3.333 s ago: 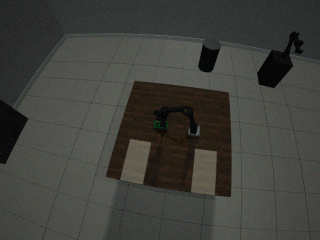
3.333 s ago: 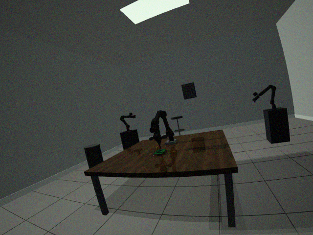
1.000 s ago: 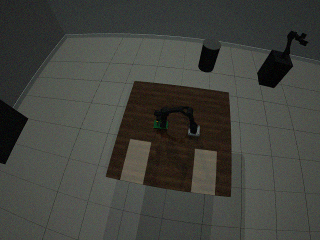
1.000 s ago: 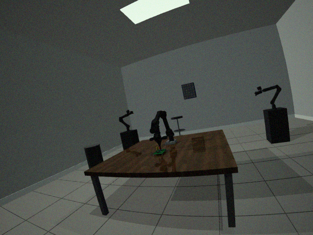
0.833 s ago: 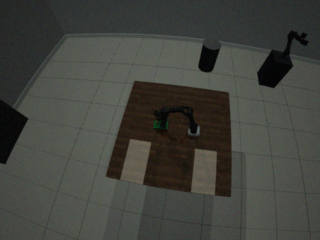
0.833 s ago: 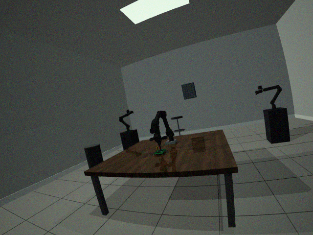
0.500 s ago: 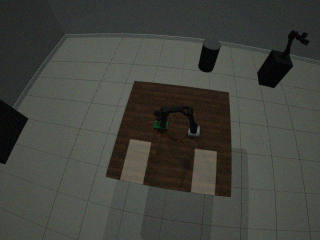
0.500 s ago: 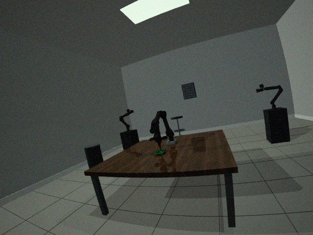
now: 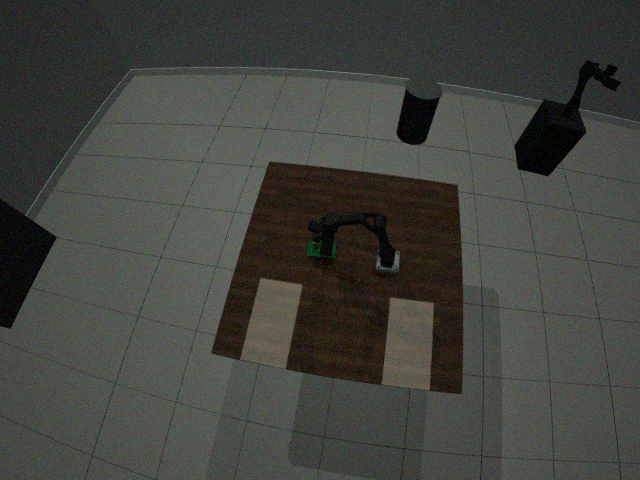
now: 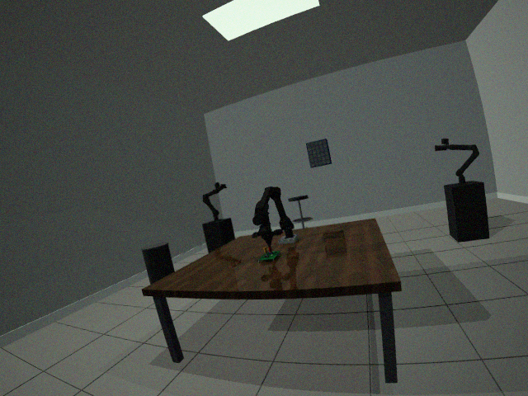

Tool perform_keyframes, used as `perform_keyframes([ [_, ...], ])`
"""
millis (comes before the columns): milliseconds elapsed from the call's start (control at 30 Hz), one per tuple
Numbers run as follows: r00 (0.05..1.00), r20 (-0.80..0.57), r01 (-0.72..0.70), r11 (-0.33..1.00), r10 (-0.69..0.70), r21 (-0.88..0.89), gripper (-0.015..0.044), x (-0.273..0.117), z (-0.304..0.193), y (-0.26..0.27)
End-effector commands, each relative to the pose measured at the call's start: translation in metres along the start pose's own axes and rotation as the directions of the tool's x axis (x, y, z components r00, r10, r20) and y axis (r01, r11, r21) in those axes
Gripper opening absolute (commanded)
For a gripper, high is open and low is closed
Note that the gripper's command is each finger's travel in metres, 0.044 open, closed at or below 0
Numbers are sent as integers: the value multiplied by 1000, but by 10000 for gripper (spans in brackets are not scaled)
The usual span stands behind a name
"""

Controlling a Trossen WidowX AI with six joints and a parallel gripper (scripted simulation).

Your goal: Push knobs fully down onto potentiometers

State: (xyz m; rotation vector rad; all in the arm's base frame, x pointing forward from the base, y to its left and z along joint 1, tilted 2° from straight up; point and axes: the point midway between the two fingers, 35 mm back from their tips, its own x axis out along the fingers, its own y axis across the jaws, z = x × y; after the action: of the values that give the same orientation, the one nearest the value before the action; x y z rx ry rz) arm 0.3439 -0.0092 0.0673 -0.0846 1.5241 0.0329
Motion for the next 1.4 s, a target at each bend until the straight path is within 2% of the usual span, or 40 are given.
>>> perform_keyframes([
  [0, 1000, -15, 2, 1000, -2, -1, 0, 11, 1, -1],
  [733, 1000, -15, 2, 1000, -2, -1, 0, -21, 2, -1],
  [1000, 1000, -19, -2, 1000, 2, -2, 210, -15, 2, 0],
  [1167, 1000, 7, -19, 1000, 19, -6, 79, -24, 1, -17],
  [1267, 1000, 9, -19, 997, 20, -78, 0, -25, 3, -19],
  [1367, 1000, 8, -17, 984, 19, -178, 0, -27, 6, -18],
])
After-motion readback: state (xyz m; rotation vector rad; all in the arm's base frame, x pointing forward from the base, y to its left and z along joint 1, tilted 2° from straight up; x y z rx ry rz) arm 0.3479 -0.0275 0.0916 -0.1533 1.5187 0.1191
